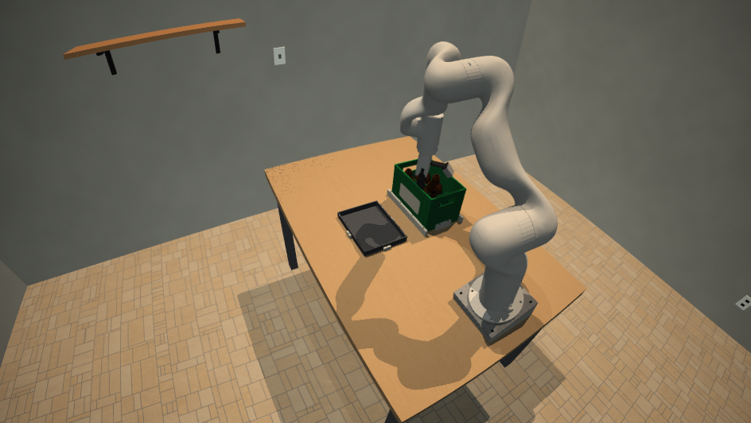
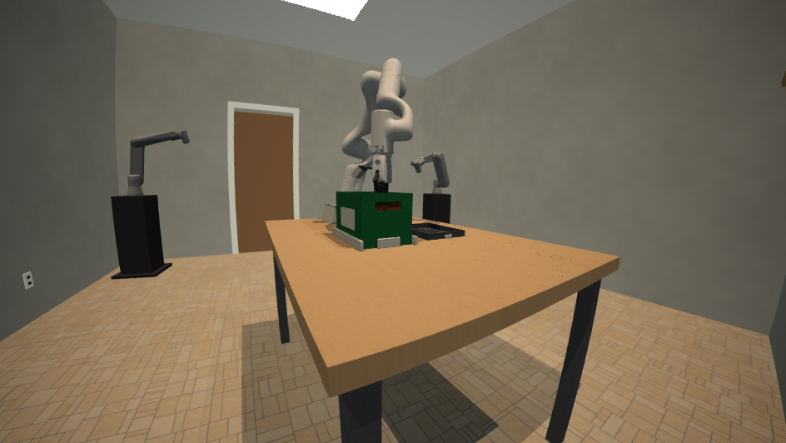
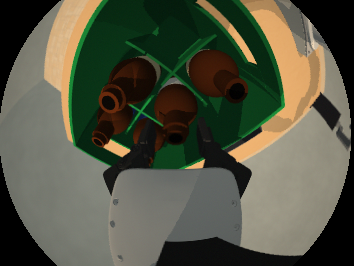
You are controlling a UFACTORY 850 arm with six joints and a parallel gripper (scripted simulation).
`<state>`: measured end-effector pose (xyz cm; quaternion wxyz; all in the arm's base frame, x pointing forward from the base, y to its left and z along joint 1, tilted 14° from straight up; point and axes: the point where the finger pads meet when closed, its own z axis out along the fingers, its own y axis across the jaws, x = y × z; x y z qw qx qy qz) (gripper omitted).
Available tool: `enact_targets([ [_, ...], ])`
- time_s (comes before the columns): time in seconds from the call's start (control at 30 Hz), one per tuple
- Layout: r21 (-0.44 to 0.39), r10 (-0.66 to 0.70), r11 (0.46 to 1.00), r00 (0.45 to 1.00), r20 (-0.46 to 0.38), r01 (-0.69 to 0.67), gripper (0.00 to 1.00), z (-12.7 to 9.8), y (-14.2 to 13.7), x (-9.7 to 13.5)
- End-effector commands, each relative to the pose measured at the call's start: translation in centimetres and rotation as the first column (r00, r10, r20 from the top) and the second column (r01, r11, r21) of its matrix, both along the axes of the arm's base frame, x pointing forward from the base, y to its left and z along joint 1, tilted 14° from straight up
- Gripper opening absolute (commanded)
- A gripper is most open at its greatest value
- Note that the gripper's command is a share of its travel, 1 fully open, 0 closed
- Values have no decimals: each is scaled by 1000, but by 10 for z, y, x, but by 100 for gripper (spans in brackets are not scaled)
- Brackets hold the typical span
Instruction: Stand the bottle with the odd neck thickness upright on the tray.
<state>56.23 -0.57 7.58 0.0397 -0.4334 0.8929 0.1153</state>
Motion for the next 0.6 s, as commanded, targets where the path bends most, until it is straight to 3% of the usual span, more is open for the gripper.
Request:
enact_targets([
  [0.0,0,0,1000,1000,2,0,65,1,0,1],
  [0.57,0,0,1000,1000,2,0,65,3,-1,1],
])
